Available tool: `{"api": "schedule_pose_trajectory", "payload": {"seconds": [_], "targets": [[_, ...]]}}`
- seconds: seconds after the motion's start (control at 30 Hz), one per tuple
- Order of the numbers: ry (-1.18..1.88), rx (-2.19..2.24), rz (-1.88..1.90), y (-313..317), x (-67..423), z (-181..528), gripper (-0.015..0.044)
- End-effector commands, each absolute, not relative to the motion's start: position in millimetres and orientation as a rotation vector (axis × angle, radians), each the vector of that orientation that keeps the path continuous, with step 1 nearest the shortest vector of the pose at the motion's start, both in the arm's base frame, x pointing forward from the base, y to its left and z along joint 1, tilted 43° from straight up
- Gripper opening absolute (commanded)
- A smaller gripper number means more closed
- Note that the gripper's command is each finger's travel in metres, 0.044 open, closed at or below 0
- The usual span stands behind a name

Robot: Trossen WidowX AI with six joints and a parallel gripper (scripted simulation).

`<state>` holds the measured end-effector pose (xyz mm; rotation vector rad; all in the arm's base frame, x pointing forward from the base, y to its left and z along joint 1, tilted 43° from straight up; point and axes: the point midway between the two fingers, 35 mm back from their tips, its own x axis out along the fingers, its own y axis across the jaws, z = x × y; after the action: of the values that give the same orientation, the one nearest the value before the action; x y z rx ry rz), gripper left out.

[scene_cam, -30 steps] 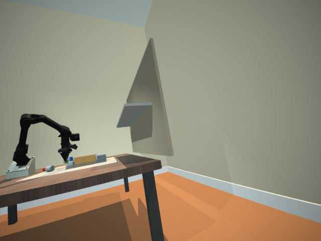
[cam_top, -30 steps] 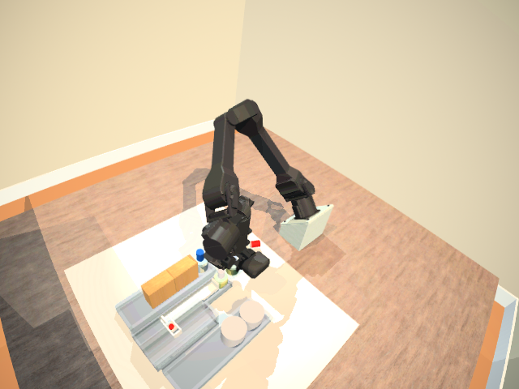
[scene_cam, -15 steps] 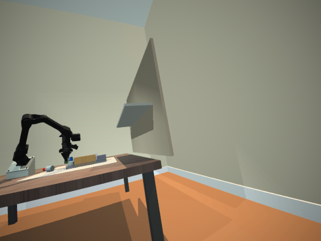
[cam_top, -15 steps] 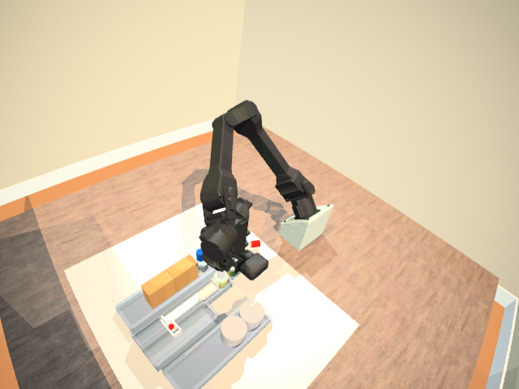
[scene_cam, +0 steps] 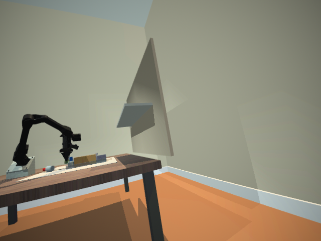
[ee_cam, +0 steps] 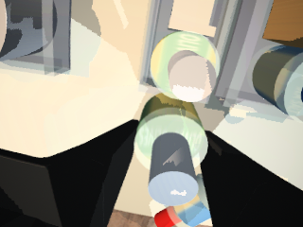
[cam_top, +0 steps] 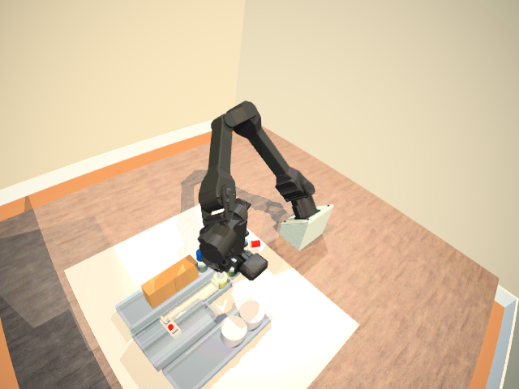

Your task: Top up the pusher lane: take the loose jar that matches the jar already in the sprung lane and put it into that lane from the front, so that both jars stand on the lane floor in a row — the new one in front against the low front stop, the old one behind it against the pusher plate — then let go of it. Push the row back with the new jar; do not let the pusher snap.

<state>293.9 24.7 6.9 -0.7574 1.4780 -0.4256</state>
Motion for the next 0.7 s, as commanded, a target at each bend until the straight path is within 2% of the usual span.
{"api": "schedule_pose_trajectory", "payload": {"seconds": [0.0, 0.67], "targets": [[1.446, -0.742, -0.428, 28.2, 305.9, 9.0, 0.0000], [1.446, -0.742, -0.428, 30.5, 315.6, 9.3, 0.0000]]}}
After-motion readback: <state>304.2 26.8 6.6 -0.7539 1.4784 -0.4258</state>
